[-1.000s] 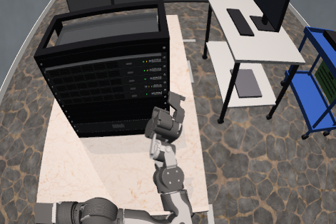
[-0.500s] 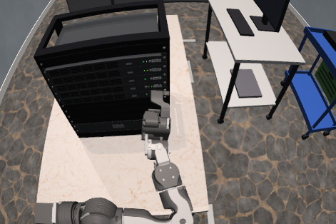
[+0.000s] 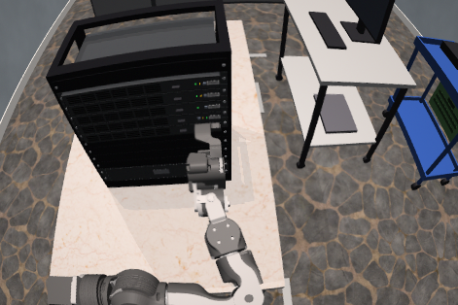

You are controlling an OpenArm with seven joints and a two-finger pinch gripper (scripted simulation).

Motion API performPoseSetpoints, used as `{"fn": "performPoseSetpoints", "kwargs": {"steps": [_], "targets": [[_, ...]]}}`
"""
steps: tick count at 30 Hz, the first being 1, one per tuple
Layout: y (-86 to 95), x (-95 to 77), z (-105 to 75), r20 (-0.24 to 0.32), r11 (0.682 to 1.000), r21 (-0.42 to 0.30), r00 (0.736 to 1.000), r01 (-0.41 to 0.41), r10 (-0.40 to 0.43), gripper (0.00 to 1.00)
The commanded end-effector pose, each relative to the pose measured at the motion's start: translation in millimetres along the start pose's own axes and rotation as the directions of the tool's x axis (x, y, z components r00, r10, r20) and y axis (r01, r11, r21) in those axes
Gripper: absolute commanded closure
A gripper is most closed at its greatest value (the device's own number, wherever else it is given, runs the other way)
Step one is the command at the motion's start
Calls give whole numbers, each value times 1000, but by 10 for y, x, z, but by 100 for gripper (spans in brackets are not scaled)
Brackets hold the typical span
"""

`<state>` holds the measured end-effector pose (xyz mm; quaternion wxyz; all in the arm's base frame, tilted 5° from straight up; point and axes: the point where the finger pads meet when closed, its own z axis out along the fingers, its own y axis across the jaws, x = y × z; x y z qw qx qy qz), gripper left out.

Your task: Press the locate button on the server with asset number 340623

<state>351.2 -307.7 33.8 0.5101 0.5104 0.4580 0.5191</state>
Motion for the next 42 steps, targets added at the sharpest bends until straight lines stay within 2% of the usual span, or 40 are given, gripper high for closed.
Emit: {"fn": "performPoseSetpoints", "kwargs": {"steps": [1,35,36,42], "targets": [[1,16,3,-6,1000,4,1000,7,-7,40],[11,11,-4,-6,1000,1,1000,5,-5,40],[11,11,-4,-6,1000,1,1000,5,-5,100],[11,11,-4,-6,1000,1,1000,5,-5,100]]}}
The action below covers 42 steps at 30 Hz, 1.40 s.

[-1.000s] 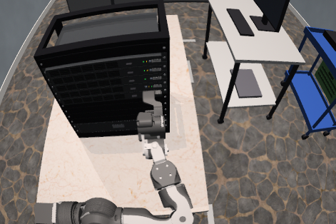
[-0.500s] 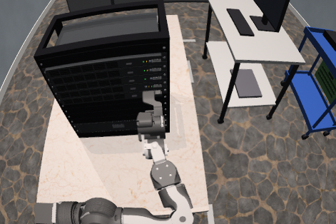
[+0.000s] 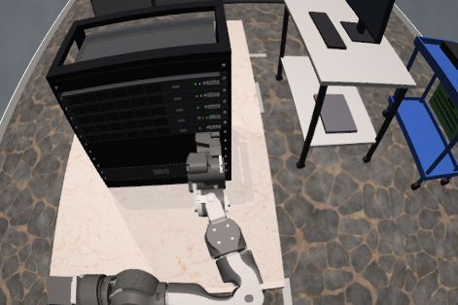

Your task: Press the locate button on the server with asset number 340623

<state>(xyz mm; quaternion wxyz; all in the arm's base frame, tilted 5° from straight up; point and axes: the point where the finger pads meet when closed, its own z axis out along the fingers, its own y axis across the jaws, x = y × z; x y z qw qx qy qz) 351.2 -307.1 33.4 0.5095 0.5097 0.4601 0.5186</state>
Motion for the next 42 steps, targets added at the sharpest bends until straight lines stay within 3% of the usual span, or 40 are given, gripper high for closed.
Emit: {"fn": "performPoseSetpoints", "kwargs": {"steps": [1,30,42], "targets": [[16,5,-3,-3,1000,-2,1000,2,-2,100],[16,5,3,-3,1000,-2,1000,2,-2,100],[16,6,147,-3,1000,-2,1000,2,-2,100]]}}
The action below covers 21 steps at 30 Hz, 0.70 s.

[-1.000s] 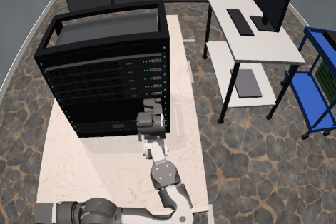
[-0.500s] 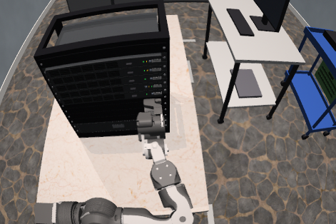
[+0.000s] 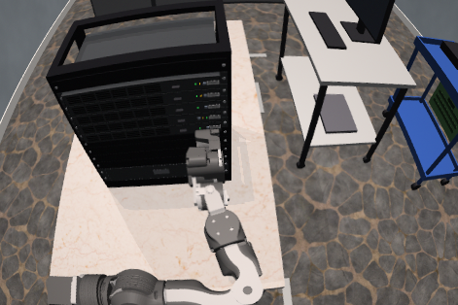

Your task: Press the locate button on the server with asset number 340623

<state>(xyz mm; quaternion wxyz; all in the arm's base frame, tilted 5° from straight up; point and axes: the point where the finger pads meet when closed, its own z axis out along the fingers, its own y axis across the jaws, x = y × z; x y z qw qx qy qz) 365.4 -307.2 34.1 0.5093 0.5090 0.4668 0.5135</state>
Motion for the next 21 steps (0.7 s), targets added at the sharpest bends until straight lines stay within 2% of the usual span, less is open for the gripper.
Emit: {"fn": "performPoseSetpoints", "kwargs": {"steps": [1,21], "targets": [[17,1,4,0,1000,-13,1000,-10,10,100],[21,1,339,0,1000,-13,1000,-10,10,100]]}}
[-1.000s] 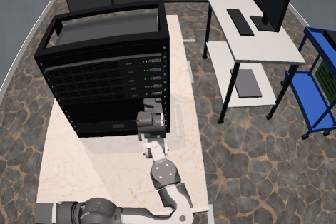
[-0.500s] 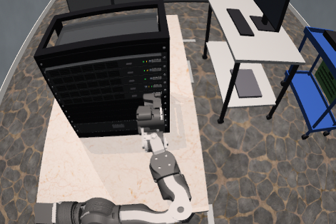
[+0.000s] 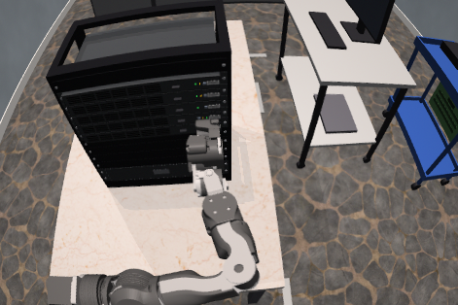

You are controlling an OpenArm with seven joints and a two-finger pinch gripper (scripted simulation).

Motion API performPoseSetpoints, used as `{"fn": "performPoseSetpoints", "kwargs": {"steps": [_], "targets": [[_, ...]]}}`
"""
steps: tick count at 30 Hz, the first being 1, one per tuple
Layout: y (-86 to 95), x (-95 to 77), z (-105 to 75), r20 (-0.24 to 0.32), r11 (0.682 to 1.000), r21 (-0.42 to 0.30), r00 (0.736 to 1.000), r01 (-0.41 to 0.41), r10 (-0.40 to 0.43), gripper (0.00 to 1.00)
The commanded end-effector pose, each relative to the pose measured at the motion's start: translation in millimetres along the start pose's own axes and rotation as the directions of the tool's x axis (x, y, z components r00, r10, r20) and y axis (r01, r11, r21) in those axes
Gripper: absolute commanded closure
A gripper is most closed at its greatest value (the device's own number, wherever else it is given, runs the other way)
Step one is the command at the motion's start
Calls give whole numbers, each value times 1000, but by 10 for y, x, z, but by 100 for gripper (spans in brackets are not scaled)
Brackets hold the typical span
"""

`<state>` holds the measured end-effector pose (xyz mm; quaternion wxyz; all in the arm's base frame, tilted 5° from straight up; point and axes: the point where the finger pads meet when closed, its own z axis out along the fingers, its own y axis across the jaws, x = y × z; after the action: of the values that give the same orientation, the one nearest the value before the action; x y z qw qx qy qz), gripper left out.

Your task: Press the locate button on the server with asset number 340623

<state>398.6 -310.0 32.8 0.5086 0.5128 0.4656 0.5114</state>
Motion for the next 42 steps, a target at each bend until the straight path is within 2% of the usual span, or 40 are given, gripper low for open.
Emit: {"fn": "performPoseSetpoints", "kwargs": {"steps": [1,9,32,42], "targets": [[49,17,23,-7,1000,-18,1000,-7,7,100],[51,18,110,-7,1000,-18,1000,-7,7,100],[52,18,168,-7,1000,-18,1000,-7,7,100],[53,19,246,-7,1000,-18,1000,-7,7,100]]}}
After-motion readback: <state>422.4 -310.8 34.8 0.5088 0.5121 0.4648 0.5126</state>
